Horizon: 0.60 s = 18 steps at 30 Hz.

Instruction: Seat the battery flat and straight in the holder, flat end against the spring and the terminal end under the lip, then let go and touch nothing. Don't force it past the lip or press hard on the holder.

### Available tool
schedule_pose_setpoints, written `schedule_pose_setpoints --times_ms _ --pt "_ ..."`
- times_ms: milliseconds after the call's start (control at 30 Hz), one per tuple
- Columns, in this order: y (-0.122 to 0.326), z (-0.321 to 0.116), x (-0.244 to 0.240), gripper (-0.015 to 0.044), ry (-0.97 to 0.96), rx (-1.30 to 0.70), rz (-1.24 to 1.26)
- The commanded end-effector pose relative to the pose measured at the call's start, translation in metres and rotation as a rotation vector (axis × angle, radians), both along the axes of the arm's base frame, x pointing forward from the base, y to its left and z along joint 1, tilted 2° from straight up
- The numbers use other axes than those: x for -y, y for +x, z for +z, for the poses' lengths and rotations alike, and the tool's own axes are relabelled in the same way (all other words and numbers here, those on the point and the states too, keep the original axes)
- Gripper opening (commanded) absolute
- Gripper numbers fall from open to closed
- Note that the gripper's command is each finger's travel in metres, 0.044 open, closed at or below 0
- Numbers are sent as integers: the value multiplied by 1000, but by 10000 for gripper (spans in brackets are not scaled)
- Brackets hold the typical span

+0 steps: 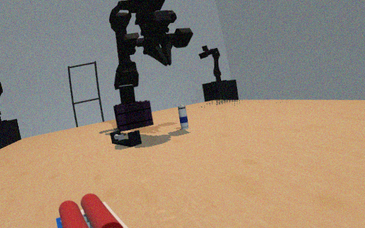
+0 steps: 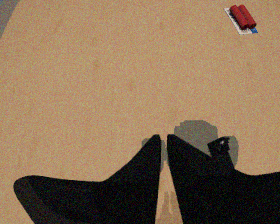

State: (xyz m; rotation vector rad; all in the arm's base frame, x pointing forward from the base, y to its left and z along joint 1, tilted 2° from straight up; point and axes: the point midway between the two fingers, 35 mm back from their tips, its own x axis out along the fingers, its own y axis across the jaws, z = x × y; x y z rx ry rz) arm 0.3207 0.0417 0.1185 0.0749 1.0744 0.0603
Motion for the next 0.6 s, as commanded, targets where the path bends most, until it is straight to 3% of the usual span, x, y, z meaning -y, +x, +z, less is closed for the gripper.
schedule_pose_setpoints --times_ms 0,300,567 --pt "-48 -46 -8 0 -49 -481 -15" --pt "-48 -47 -8 0 -49 -481 -15" --pt "-46 -120 -11 0 -49 -481 -15"
